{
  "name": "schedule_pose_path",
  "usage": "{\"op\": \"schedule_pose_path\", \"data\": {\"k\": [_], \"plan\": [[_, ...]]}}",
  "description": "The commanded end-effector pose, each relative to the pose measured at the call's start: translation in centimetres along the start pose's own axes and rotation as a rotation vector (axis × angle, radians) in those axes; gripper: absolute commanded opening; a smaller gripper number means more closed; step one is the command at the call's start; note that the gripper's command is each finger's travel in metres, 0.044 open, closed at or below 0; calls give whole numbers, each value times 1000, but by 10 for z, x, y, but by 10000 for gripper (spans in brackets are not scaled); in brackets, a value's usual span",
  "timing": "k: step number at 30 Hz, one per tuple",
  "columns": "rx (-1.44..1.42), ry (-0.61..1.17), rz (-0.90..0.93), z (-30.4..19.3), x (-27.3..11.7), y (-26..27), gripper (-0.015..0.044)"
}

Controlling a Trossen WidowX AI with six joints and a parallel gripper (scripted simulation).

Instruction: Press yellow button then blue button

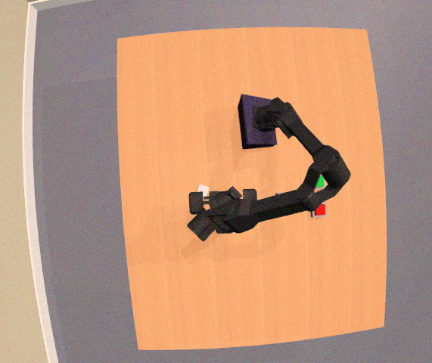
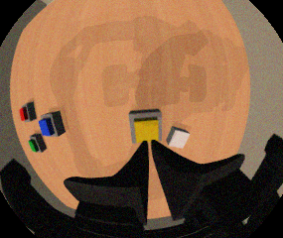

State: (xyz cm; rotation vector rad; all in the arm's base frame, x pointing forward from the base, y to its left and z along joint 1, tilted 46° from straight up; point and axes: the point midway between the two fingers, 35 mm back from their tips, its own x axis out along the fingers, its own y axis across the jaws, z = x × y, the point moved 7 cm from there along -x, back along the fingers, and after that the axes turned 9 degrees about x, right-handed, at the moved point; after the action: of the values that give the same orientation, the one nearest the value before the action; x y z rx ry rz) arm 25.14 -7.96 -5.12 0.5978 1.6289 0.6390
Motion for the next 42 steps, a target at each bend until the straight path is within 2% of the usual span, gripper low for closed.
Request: {"op": "schedule_pose_path", "data": {"k": [1,3,8,14,21,27,32,42], "plan": [[-7,-2,-10,1,-43,0,20],[-7,-1,-9,0,-57,0,20],[-6,-2,-13,2,-59,10,20],[0,-7,-23,9,-63,103,20],[-5,2,3,-15,-56,196,20],[-5,3,3,-15,-53,198,20],[-6,2,6,-16,4,199,20],[-6,2,6,-16,13,199,20]]}}
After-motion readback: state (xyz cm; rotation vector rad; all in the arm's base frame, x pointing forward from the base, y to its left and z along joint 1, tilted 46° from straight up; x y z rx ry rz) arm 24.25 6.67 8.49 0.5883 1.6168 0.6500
